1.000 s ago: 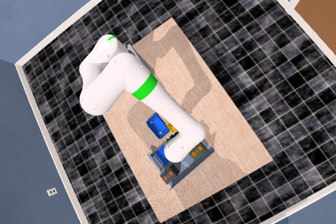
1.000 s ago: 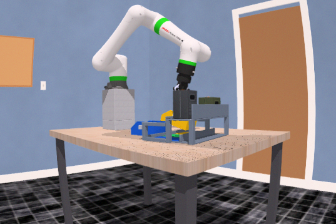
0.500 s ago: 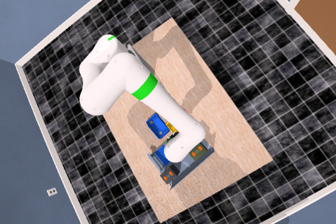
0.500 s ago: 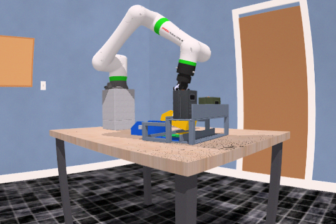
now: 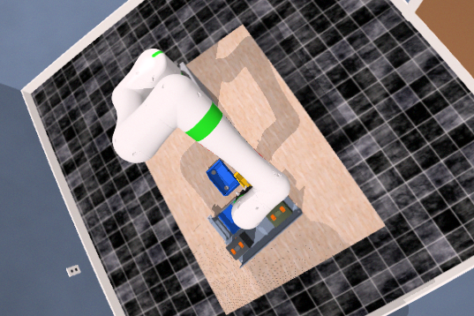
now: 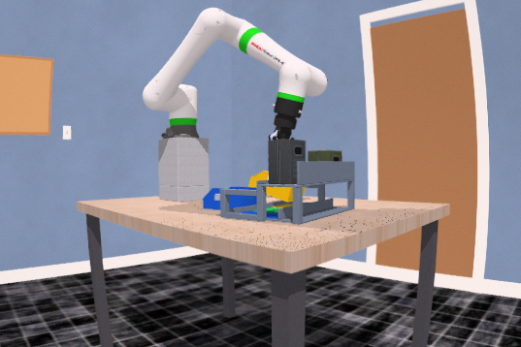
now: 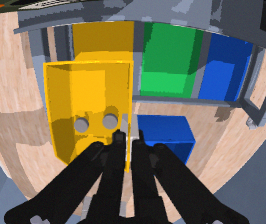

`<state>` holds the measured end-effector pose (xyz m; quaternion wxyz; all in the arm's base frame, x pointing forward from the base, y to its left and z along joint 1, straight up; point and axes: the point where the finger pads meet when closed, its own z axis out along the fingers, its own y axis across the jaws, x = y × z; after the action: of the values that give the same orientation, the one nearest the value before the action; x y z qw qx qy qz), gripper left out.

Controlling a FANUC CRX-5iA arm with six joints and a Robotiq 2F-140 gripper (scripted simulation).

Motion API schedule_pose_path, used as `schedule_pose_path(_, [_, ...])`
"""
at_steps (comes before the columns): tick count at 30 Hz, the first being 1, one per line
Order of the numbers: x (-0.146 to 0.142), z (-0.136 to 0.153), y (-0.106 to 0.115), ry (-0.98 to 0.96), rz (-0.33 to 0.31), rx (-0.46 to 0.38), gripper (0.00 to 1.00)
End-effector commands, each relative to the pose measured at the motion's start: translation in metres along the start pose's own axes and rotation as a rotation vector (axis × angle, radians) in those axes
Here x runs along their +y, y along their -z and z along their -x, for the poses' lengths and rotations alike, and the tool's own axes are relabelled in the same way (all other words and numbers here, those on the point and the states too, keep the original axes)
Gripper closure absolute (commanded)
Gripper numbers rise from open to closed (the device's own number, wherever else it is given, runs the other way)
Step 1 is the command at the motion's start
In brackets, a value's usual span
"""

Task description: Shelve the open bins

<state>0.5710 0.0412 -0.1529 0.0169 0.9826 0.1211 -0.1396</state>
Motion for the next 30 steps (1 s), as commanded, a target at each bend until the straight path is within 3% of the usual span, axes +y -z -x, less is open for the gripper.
schedule_pose_path(1, [0.0001, -0.0003, -0.0001, 0.0, 0.0, 0.0, 1.0])
schedule_pose_path(30, [0.0001, -0.0021, -0.0063, 0.0, 0.0, 0.0, 1.0])
